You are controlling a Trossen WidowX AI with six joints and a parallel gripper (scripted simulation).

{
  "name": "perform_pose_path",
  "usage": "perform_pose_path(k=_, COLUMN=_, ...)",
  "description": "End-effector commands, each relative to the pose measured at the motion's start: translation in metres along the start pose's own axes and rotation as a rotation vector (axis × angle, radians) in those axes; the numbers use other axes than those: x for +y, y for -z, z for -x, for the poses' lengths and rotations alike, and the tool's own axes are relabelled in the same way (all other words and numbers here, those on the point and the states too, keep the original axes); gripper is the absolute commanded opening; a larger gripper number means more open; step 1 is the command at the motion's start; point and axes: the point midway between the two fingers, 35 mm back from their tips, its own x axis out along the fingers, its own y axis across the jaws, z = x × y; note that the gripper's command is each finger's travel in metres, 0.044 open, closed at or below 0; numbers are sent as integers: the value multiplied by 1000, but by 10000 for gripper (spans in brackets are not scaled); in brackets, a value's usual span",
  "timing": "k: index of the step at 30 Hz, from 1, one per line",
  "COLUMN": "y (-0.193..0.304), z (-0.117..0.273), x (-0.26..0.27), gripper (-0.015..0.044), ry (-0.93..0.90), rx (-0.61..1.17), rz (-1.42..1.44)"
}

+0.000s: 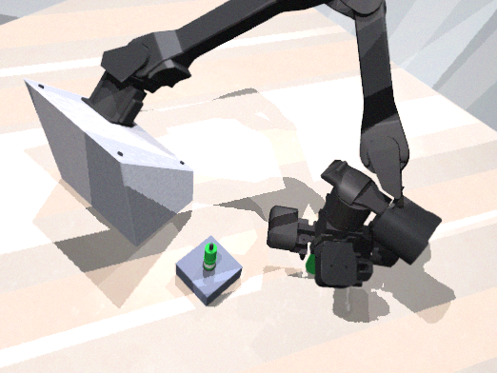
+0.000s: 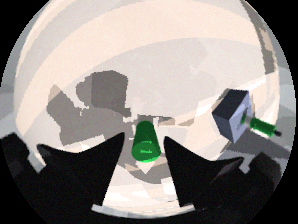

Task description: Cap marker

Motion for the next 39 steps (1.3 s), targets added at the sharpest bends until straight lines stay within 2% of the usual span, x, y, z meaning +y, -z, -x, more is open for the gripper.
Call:
perform_pose_path(k=1, y=1, z=-8, x=-1, gripper=248, ry=-2, rx=5, rz=-5)
perform_pose_path(k=5, y=1, z=-11, x=-1, gripper=248, ry=-2, rx=6, rz=-6)
perform_pose_path(k=9, y=2, z=-12, x=-2, gripper=143, ry=-2, rx=6, rz=-6)
perform_pose_path(k=18, y=2, z=-12, x=-2, gripper=83, ry=-2, rx=6, rz=-6)
perform_pose_path(k=21, y=1, z=-7, x=-2, gripper=5, ry=-1, rx=5, rz=-6)
perform_pose_path(k=39, y=0, z=47, x=-2, gripper=0, ry=0, rx=3, rz=-5)
